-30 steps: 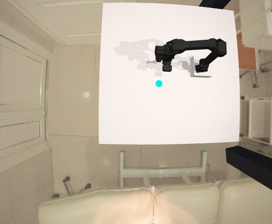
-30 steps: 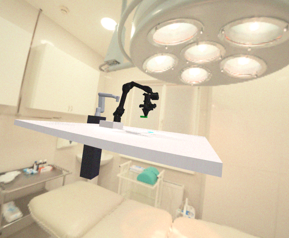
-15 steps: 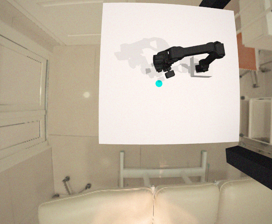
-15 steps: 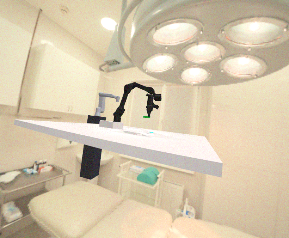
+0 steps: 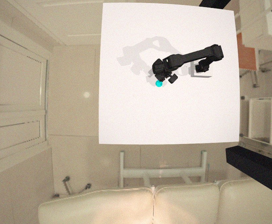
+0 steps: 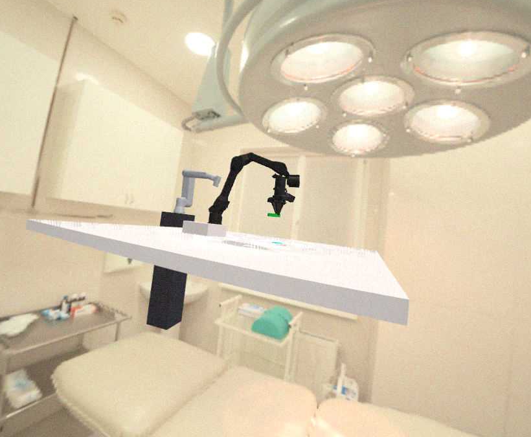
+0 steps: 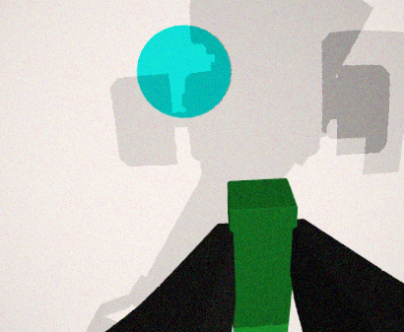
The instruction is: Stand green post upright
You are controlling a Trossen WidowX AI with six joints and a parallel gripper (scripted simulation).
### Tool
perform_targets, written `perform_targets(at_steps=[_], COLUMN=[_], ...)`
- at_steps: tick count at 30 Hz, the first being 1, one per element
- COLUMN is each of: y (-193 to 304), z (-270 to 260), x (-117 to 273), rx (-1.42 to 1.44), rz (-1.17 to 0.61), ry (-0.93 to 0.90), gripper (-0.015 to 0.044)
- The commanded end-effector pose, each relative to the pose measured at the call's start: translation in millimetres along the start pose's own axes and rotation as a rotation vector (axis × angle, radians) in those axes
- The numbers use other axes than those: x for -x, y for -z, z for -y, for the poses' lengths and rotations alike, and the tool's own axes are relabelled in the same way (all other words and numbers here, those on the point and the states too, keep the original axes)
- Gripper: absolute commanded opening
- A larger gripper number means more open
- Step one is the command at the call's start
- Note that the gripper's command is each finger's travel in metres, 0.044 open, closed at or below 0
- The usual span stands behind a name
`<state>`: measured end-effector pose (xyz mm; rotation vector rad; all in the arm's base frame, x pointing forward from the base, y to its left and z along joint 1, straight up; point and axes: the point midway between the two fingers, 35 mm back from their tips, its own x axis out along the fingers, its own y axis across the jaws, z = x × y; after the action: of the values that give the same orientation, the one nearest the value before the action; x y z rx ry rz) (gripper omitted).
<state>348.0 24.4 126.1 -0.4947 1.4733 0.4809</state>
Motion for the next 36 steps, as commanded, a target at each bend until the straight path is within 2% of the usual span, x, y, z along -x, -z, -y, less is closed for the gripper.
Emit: perform_targets(at_steps=[1, 12, 36], y=[-8.5, -29.5, -44.9], z=[-8.4, -32.5, -26.2], x=[-2.6, -2.1, -19.1], rx=[0.1, 0.382, 0.312], rz=[-0.009, -0.011, 0.129], ry=[-0.009, -0.013, -0.042], gripper=[0.0023, 0.0023, 0.0023])
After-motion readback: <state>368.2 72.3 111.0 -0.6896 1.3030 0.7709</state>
